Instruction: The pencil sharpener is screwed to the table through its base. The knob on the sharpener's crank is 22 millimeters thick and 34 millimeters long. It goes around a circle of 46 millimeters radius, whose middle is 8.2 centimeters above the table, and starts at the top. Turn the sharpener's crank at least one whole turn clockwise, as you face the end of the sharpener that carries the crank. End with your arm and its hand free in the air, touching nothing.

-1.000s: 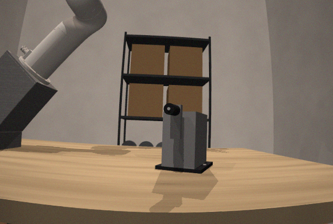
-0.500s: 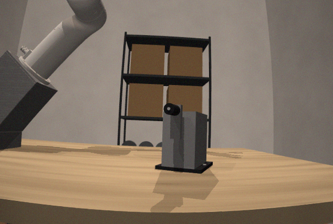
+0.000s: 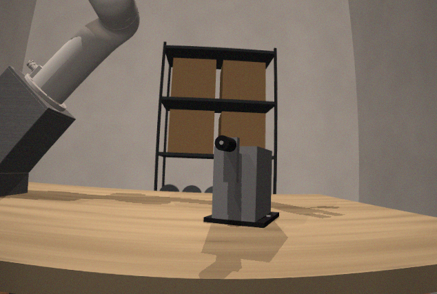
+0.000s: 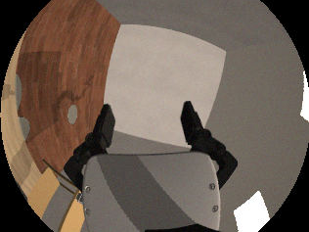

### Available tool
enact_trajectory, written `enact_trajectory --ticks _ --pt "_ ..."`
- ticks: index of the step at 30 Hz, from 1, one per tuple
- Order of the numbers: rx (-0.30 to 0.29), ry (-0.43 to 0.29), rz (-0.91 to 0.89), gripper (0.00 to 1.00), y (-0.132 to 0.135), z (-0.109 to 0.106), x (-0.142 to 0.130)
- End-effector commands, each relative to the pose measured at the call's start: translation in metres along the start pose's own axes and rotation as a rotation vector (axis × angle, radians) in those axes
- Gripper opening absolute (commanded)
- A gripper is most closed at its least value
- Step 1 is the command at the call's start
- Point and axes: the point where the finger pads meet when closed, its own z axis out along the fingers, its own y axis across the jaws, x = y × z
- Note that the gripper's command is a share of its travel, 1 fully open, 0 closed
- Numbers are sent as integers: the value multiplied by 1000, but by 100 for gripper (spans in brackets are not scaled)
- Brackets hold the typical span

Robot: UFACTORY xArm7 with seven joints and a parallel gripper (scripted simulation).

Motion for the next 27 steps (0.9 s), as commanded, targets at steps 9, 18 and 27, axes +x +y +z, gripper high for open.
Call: enact_trajectory --ticks 9,18,27 --pt "239 45 -65 100 -119 63 7" --pt "449 108 -129 100 -230 92 23" --pt "640 186 -193 100 -335 97 44"
